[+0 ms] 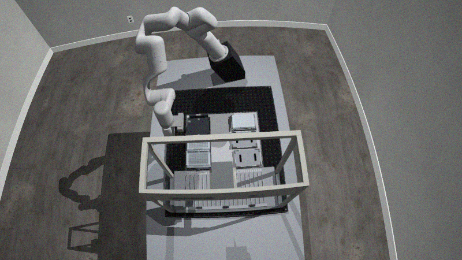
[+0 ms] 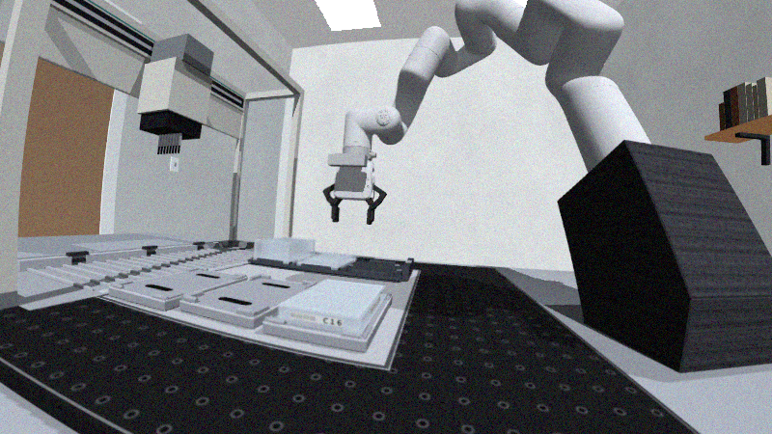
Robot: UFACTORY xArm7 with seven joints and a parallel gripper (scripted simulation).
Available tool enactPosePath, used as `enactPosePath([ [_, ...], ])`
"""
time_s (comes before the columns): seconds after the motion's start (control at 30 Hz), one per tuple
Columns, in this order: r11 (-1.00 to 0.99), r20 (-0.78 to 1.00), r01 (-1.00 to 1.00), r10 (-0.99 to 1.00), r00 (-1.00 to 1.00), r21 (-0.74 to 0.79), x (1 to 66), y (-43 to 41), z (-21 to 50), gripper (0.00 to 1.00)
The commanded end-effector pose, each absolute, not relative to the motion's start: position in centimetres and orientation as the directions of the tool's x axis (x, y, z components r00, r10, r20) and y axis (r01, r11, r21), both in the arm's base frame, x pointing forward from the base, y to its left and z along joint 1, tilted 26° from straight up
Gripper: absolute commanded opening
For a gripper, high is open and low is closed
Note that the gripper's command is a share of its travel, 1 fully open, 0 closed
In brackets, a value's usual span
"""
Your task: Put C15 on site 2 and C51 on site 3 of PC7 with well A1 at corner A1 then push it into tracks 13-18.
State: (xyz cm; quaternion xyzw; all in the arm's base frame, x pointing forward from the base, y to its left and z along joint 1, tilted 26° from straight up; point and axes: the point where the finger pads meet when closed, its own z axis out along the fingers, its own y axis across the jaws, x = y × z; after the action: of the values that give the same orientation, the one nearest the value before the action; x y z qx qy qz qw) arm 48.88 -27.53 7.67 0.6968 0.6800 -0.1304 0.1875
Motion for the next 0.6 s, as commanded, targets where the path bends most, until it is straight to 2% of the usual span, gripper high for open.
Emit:
enactPosePath([
  [0.0, -0.003, -0.437, 0.996, 0.899, 0.041, 0.087, 49.0, -27.3, 8.1, 1.00],
  [0.57, -0.003, -0.437, 0.996, 0.899, 0.041, 0.087, 48.8, -26.4, 10.0, 1.00],
])
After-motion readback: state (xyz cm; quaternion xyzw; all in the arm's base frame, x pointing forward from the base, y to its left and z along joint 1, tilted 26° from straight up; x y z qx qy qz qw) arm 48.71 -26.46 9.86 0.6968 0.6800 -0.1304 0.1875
